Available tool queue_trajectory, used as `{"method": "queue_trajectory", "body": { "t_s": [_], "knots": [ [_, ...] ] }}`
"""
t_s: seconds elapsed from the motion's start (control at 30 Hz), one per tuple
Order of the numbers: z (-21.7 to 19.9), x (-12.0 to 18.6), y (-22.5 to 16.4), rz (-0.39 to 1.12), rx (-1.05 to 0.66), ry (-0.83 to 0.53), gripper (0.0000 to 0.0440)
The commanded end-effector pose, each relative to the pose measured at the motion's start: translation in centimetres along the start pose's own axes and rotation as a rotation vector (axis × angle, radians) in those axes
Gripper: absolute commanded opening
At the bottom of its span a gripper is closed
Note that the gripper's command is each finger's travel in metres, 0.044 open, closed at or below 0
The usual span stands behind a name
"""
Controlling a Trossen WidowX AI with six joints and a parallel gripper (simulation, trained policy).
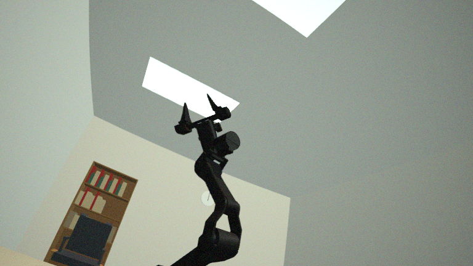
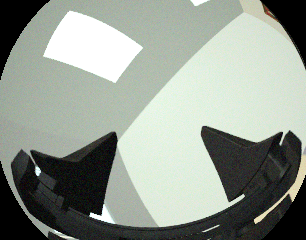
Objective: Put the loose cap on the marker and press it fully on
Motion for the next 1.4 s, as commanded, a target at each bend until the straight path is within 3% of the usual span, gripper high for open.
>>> {"method": "queue_trajectory", "body": {
  "t_s": [0.0,0.23,1.37],
  "knots": [
    [-0.1,0.0,0.1,0.0,-0.005,-0.004,0.0376],
    [-0.4,0.0,0.8,0.002,-0.036,-0.026,0.0217],
    [-3.5,-0.5,3.0,0.115,-0.181,-0.186,0.0303]
  ]
}}
Point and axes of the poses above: the point midway between the two fingers, 35 mm back from their tips, its own x axis back along the fingers, its own z axis across the jaws, y = z × x, the point moved 10 cm from there along x, back along the fingers, and after that the axes turned 7 degrees about -x, right-handed, at the moved point
